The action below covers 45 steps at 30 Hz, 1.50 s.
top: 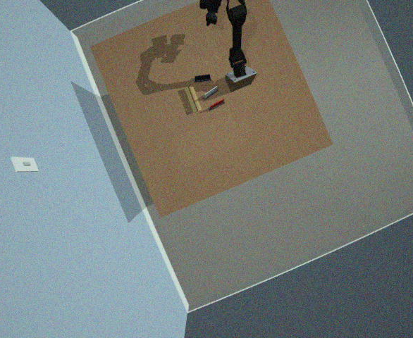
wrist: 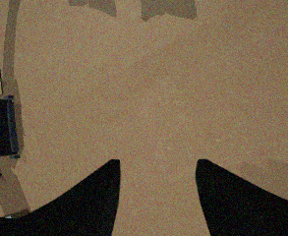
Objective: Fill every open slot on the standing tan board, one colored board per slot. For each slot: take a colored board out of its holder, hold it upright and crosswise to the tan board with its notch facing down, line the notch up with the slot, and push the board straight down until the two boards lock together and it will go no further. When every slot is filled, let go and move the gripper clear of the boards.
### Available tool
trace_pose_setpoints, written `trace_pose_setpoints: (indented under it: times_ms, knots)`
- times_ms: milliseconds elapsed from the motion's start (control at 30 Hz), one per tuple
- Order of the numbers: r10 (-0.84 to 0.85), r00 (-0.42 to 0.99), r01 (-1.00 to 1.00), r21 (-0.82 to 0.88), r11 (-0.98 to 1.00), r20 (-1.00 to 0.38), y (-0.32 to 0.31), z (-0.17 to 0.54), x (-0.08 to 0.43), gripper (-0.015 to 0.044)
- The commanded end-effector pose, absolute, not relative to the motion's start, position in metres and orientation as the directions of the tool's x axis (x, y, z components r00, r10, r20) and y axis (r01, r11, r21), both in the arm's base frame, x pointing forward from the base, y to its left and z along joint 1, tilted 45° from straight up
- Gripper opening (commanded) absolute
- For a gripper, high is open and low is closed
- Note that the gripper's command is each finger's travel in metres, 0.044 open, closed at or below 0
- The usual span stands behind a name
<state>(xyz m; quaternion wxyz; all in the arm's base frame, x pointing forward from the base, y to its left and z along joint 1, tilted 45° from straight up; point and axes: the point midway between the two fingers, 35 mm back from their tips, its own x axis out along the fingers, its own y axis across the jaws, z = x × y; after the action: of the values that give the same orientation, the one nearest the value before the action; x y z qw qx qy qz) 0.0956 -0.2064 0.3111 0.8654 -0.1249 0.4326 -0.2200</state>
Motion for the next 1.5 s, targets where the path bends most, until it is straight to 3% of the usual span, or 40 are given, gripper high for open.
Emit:
trace_pose_setpoints:
  times_ms: [0, 233, 700, 900, 1100, 1300, 1467]
  knots:
    - [-0.428, 0.551, 0.274, -0.328, 0.904, -0.716, -0.196, 0.302, 0.118, 0.0180]
    - [-0.254, 0.491, 0.252, -0.143, 0.957, -0.833, -0.162, 0.268, 0.160, 0.0180]
    - [-0.141, 0.212, 0.248, -0.086, 0.965, -0.967, -0.097, 0.206, 0.197, 0.0180]
    - [-0.227, 0.041, 0.243, -0.211, 0.947, -0.973, -0.061, 0.175, 0.204, 0.0180]
    - [-0.349, -0.027, 0.214, -0.347, 0.913, -0.937, -0.036, 0.158, 0.204, 0.0180]
    - [-0.500, -0.023, 0.174, -0.496, 0.851, -0.866, -0.011, 0.146, 0.203, 0.0180]
    - [-0.638, 0.066, 0.143, -0.626, 0.767, -0.767, 0.014, 0.138, 0.201, 0.0180]
